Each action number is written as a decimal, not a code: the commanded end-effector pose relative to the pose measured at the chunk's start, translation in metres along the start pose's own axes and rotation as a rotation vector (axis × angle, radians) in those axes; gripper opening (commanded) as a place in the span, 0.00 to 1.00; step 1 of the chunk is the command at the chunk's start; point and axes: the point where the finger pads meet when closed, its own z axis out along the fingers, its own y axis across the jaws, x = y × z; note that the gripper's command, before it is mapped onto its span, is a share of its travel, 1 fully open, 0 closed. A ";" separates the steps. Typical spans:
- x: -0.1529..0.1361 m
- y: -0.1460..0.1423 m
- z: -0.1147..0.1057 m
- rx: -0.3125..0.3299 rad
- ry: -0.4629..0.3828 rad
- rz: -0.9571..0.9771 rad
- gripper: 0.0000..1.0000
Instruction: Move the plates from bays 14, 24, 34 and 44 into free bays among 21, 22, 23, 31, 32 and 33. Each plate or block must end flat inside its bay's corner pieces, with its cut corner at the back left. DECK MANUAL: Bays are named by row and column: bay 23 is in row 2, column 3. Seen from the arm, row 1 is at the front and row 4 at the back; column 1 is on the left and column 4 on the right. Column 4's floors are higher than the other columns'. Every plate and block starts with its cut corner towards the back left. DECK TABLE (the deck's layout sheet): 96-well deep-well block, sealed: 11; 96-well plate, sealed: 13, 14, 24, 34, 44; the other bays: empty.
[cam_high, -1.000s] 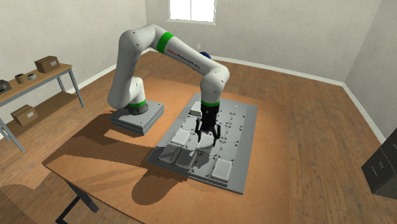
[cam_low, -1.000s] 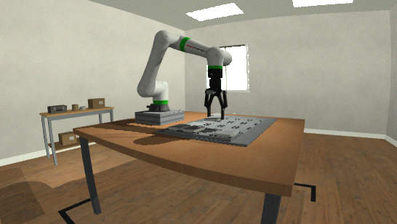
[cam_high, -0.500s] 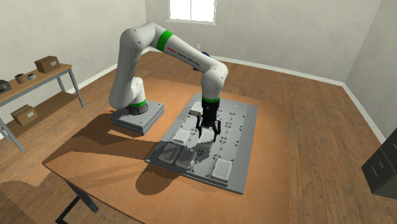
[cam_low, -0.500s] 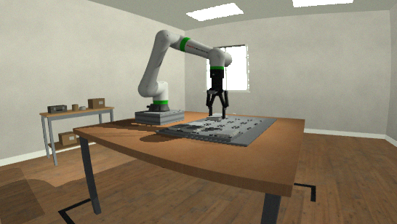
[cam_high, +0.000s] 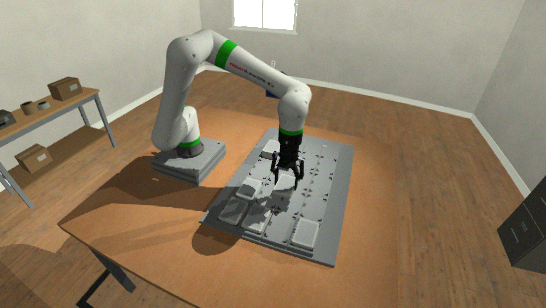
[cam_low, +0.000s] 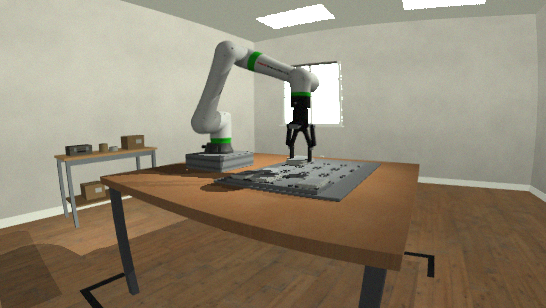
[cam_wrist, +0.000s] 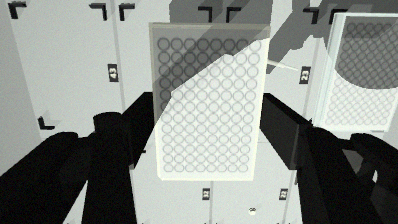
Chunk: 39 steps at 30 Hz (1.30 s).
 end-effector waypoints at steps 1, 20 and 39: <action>-0.009 0.001 -0.001 0.002 0.001 0.000 0.10; -0.053 0.011 -0.001 0.002 0.001 0.000 0.10; -0.098 0.021 -0.001 0.002 0.000 0.000 0.10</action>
